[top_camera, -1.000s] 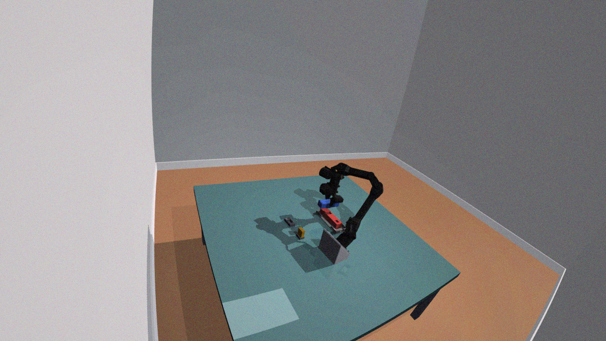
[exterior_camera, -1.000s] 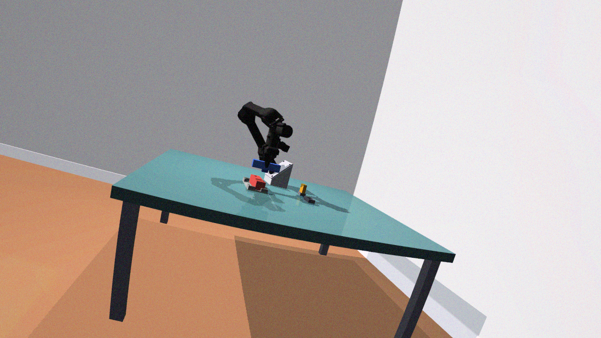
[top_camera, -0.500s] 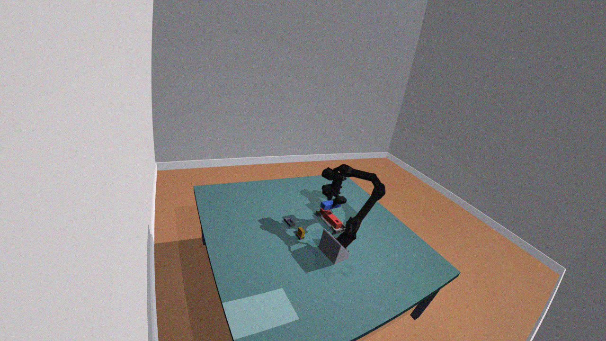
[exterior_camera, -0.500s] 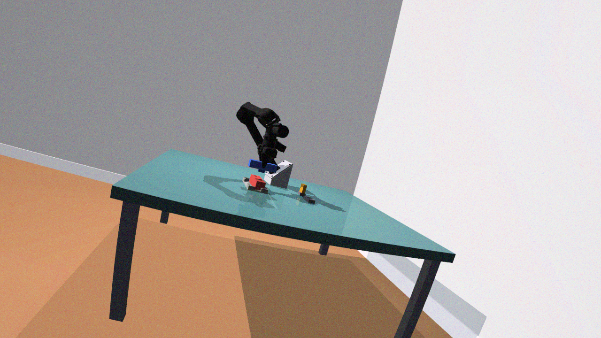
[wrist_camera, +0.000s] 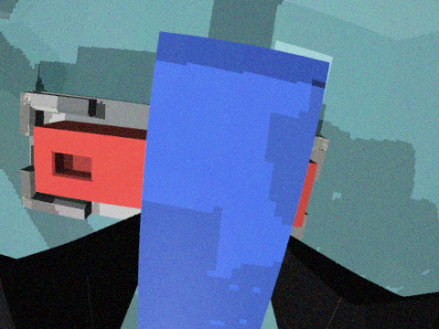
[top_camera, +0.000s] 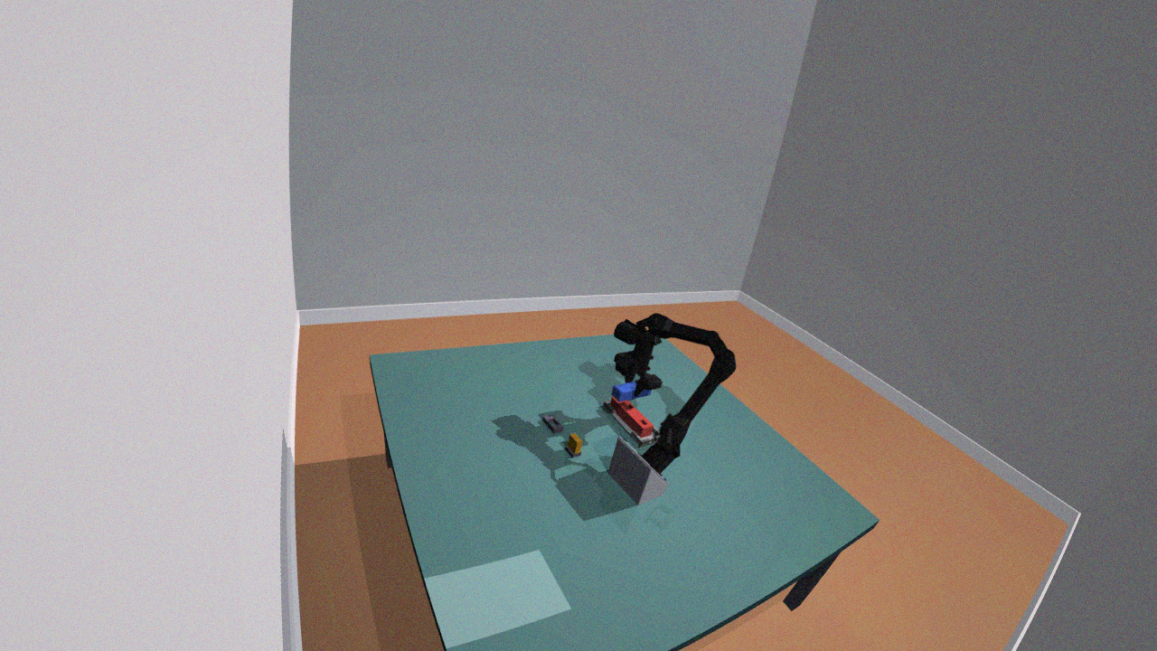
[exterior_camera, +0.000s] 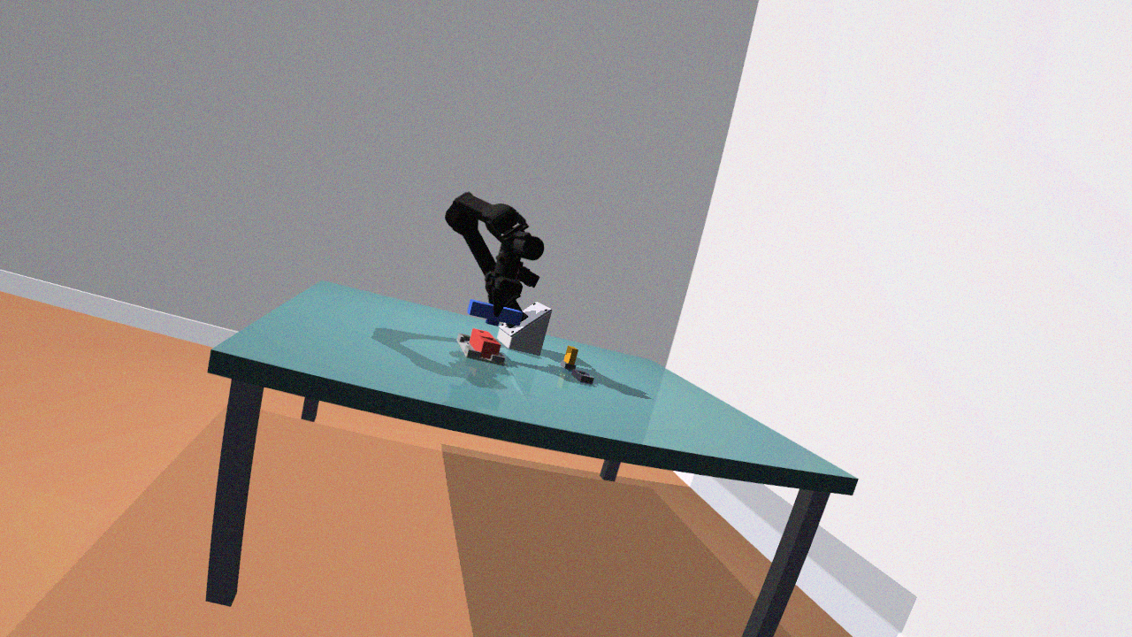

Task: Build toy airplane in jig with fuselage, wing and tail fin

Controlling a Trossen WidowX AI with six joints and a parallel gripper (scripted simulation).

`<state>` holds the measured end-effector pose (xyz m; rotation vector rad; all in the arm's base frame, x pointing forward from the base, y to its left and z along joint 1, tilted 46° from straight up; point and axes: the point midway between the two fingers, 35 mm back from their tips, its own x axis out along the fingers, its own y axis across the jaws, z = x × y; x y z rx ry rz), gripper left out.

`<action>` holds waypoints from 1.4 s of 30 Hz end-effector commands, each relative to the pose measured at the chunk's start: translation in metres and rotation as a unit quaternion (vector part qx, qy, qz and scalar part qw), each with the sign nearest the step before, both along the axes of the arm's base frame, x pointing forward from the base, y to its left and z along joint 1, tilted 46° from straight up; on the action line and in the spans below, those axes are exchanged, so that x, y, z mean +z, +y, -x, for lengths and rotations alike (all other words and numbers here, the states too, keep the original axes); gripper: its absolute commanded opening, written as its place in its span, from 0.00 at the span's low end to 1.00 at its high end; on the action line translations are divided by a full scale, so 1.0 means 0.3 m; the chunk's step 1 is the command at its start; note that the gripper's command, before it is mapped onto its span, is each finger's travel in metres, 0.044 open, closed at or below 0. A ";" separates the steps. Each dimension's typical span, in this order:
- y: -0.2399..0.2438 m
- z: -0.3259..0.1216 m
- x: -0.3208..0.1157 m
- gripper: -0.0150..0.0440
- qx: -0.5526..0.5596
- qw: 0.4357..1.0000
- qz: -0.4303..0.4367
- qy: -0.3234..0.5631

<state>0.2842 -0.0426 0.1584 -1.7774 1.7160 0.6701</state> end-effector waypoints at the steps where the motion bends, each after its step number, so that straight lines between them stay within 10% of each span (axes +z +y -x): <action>1: -0.003 0.001 0.001 0.58 0.001 1.000 0.003 0.001; 42: -0.096 -0.009 -0.085 0.53 0.001 1.000 0.001 -0.002</action>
